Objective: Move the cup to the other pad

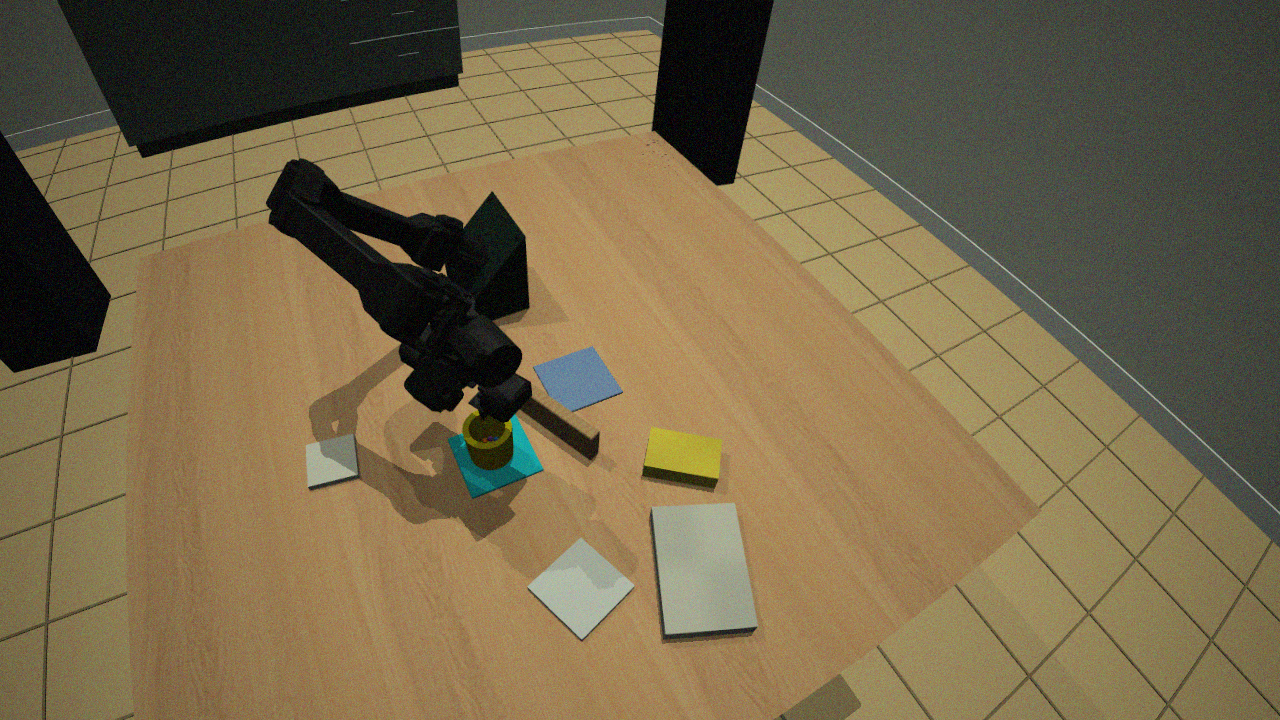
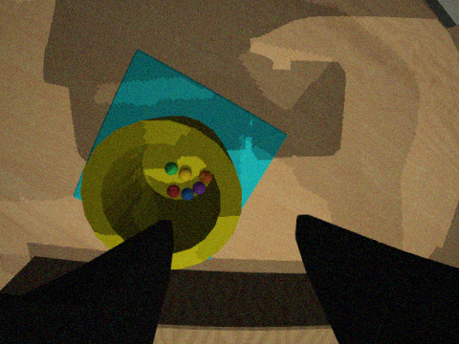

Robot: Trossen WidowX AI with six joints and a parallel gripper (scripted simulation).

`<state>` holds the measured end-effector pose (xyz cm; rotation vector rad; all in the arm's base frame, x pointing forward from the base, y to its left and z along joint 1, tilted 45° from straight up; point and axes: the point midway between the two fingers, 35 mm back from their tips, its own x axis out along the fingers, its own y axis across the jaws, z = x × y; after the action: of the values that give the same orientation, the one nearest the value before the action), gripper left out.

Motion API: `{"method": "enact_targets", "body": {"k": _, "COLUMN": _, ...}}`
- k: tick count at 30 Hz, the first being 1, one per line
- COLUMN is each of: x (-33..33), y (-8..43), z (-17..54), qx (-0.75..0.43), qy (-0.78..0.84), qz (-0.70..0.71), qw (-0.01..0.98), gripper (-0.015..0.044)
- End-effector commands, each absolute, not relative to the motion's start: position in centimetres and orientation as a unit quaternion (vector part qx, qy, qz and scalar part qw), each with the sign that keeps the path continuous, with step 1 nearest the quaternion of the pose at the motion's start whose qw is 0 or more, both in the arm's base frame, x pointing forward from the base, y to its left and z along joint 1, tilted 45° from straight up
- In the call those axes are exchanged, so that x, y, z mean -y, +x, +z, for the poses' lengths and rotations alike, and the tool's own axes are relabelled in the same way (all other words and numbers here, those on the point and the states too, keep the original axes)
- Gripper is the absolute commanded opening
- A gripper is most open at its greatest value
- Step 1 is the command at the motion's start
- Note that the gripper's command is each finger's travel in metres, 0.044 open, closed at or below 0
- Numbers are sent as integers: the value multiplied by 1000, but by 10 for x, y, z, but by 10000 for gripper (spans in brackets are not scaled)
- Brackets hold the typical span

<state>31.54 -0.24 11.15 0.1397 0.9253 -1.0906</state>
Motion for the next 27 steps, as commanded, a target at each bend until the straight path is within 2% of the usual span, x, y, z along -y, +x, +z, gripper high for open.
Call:
{"method": "enact_targets", "body": {"k": 1, "x": 3, "y": 315, "z": 111, "qx": -424, "qy": 63, "qz": -499, "qw": 753, "gripper": 330}}
{"method": "enact_targets", "body": {"k": 5, "x": 0, "y": 315, "z": 114, "qx": -424, "qy": 64, "qz": -499, "qw": 753, "gripper": 435}}
{"method": "enact_targets", "body": {"k": 6, "x": -2, "y": 315, "z": 115, "qx": -424, "qy": 64, "qz": -499, "qw": 753, "gripper": 440}}
{"method": "enact_targets", "body": {"k": 27, "x": -39, "y": 305, "z": 153, "qx": -424, "qy": 64, "qz": -498, "qw": 754, "gripper": 440}}
